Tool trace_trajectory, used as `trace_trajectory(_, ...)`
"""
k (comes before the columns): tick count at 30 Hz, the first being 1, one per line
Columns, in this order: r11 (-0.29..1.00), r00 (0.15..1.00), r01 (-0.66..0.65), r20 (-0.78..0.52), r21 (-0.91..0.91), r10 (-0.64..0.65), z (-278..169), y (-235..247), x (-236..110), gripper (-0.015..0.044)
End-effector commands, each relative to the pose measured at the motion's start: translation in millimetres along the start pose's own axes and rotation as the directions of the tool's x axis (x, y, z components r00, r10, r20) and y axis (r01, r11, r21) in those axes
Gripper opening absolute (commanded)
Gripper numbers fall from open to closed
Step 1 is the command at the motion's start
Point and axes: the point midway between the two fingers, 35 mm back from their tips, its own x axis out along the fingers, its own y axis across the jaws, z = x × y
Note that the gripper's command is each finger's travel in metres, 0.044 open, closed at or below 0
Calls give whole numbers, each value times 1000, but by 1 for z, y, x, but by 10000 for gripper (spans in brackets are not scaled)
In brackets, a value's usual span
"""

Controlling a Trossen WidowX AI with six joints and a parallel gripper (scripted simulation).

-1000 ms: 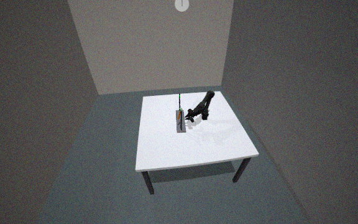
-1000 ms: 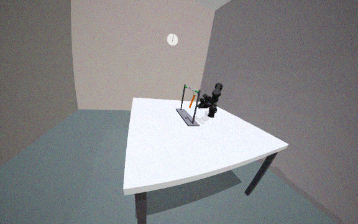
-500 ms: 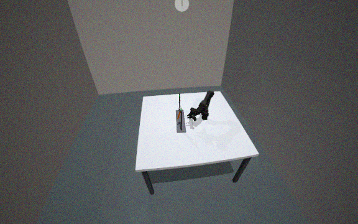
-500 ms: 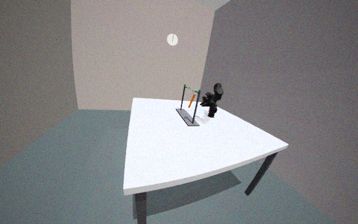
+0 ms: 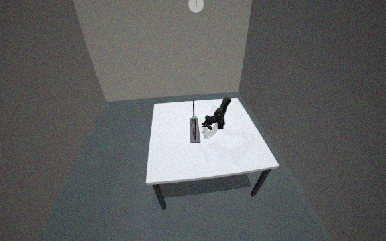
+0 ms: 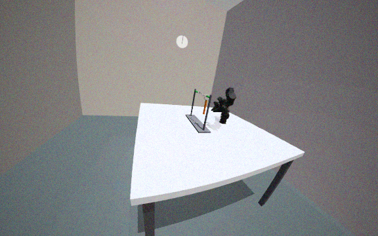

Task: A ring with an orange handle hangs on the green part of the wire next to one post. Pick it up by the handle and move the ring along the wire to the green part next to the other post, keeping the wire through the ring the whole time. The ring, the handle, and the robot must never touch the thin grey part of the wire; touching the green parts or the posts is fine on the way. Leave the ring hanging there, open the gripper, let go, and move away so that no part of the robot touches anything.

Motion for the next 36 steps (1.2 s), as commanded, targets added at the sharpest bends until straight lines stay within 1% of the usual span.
trace_trajectory(1,1000,1000,3,4,4,-3,1,0,0,160)
trace_trajectory(6,1000,1000,3,4,4,-3,1,0,0,160)
trace_trajectory(8,1000,1000,1,-4,1,-1,-1,1,-7,212)
trace_trajectory(11,1000,1000,1,-3,1,-1,-1,1,-35,291)
trace_trajectory(13,1000,1000,-2,5,-2,2,1,-1,-48,344)
trace_trajectory(16,1000,1000,-2,7,-2,2,1,-2,-50,423)
trace_trajectory(17,1000,1000,-2,7,-2,2,1,-2,-50,440)
trace_trajectory(36,1000,1000,-2,7,-2,2,1,-2,-50,440)
